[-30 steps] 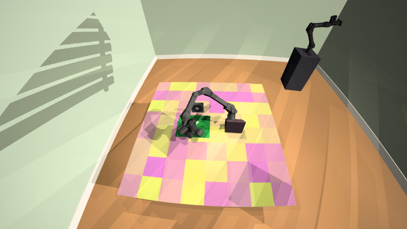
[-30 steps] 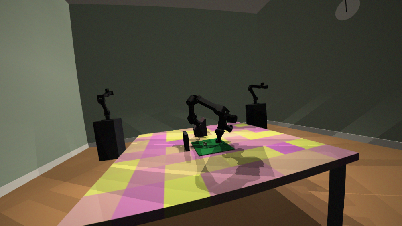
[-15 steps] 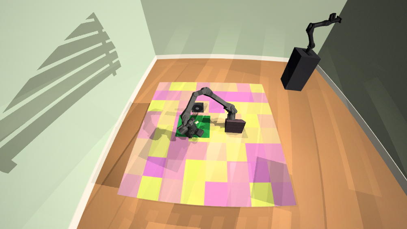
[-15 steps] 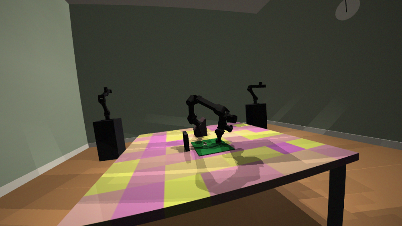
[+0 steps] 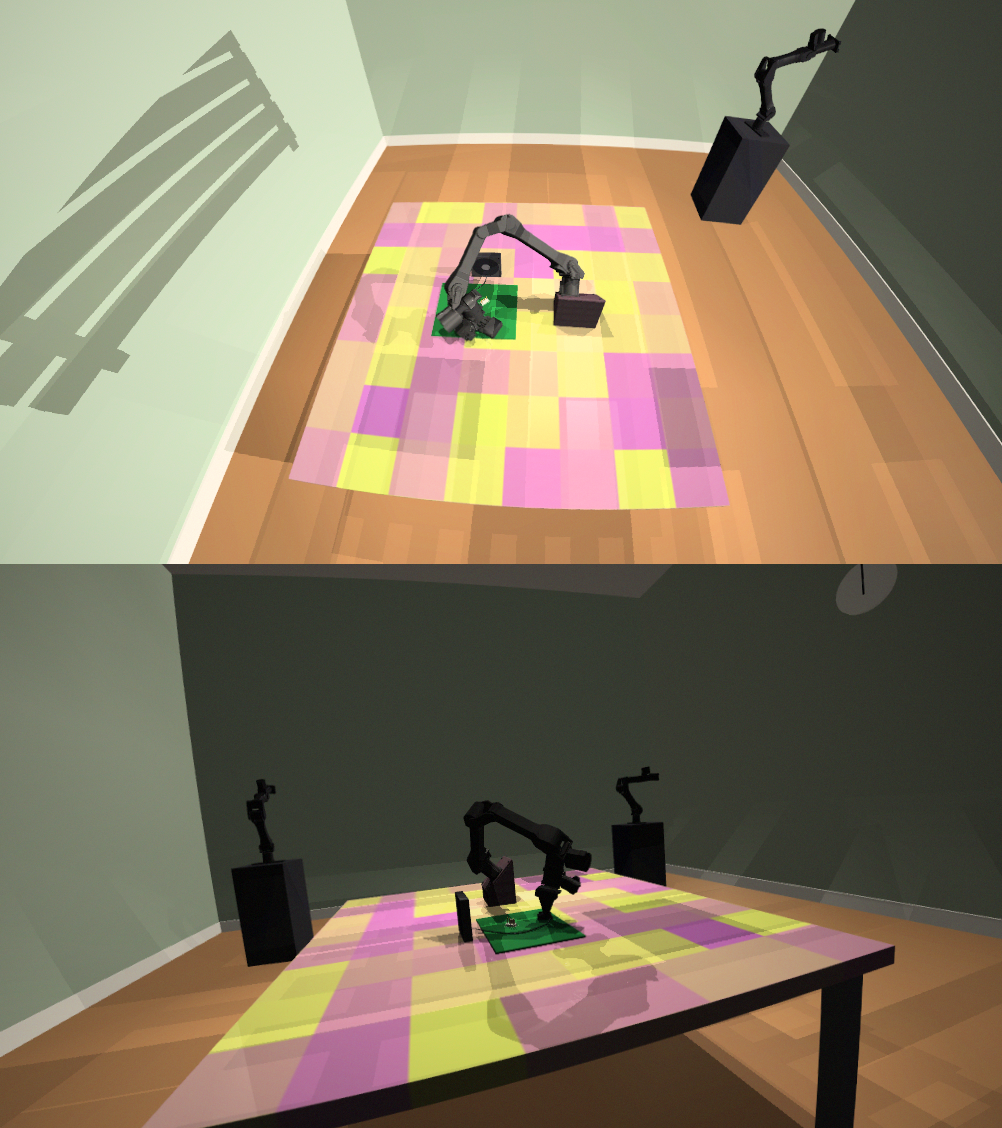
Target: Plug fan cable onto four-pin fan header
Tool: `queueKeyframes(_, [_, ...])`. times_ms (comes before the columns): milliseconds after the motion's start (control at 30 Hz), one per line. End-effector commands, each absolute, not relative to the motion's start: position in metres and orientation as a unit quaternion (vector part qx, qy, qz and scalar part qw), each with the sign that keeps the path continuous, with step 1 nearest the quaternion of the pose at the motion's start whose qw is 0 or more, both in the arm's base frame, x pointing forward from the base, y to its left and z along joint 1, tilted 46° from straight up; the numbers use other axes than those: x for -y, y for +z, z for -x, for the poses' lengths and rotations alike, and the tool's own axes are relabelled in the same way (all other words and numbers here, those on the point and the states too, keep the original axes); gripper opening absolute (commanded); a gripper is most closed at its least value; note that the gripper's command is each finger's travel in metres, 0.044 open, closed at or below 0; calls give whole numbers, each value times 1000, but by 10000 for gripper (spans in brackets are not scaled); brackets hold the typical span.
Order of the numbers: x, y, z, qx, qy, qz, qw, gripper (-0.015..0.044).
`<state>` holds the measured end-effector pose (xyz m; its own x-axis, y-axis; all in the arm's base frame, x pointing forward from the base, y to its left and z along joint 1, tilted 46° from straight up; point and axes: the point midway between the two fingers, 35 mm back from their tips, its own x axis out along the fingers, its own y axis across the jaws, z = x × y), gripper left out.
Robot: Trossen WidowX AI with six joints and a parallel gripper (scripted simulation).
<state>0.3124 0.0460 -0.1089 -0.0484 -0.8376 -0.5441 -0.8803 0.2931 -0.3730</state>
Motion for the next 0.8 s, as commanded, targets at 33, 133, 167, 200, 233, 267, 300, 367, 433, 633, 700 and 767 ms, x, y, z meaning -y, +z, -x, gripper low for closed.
queueKeyframes(33, [-49,-106,-312,-721,35,592,357,205])
queueKeyframes(133, [-55,-98,-312,-716,46,590,370,205])
queueKeyframes(167, [-57,-95,-312,-714,49,589,374,205])
queueKeyframes(200, [-59,-93,-311,-712,53,589,378,205])
queueKeyframes(233, [-61,-90,-311,-710,57,588,383,205])
queueKeyframes(267, [-63,-88,-311,-708,60,587,387,205])
queueKeyframes(300, [-65,-85,-311,-706,64,587,391,205])
queueKeyframes(367, [-69,-80,-310,-702,72,585,400,205])
queueKeyframes(433, [-73,-76,-309,-697,79,584,408,205])
queueKeyframes(633, [-83,-63,-306,-684,101,581,430,205])
queueKeyframes(700, [-79,-69,-308,-690,88,582,421,205])
queueKeyframes(767, [-79,-69,-308,-690,88,582,421,205])
